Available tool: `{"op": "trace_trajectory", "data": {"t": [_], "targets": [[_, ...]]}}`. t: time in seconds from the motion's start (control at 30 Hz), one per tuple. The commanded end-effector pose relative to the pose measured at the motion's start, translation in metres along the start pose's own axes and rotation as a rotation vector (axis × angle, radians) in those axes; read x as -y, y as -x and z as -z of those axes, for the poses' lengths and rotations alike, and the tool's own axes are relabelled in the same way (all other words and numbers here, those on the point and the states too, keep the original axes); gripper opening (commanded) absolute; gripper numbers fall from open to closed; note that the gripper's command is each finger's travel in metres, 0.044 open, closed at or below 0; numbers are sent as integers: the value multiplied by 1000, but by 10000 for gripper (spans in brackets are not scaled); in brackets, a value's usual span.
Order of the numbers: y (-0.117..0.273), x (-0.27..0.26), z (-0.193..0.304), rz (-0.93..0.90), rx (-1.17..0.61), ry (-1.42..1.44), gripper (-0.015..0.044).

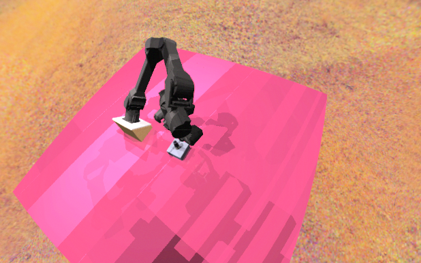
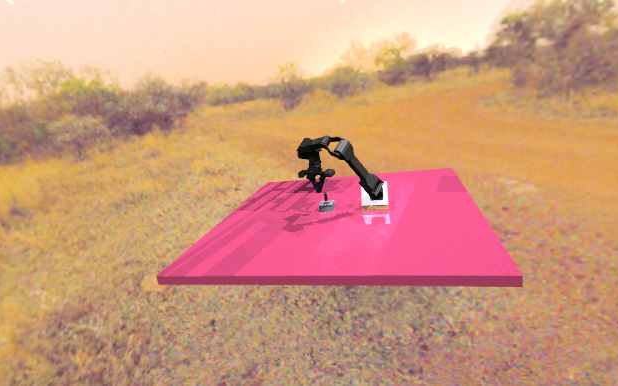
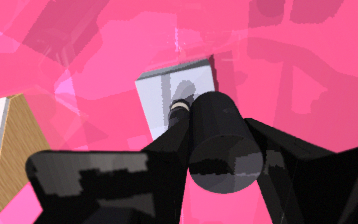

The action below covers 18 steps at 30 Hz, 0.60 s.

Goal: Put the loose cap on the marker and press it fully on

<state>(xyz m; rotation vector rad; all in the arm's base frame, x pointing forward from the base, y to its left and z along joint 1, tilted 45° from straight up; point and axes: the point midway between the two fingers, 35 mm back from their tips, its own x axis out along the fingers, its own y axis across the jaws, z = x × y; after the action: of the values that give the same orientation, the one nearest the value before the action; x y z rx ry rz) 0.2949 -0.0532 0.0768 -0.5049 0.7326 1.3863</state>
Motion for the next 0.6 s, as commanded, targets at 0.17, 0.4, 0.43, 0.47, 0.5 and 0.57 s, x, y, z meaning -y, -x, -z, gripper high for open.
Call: {"op": "trace_trajectory", "data": {"t": [0.17, 0.4, 0.43, 0.47, 0.5, 0.57], "targets": [[11, -21, 26, -11, 13, -3, 0], [8, -23, 27, -11, 15, -2, 0], [7, -23, 27, -11, 15, -2, 0], [6, -23, 27, -11, 15, -2, 0], [6, -23, 27, -11, 15, -2, 0], [5, -23, 27, -11, 15, -2, 0]]}}
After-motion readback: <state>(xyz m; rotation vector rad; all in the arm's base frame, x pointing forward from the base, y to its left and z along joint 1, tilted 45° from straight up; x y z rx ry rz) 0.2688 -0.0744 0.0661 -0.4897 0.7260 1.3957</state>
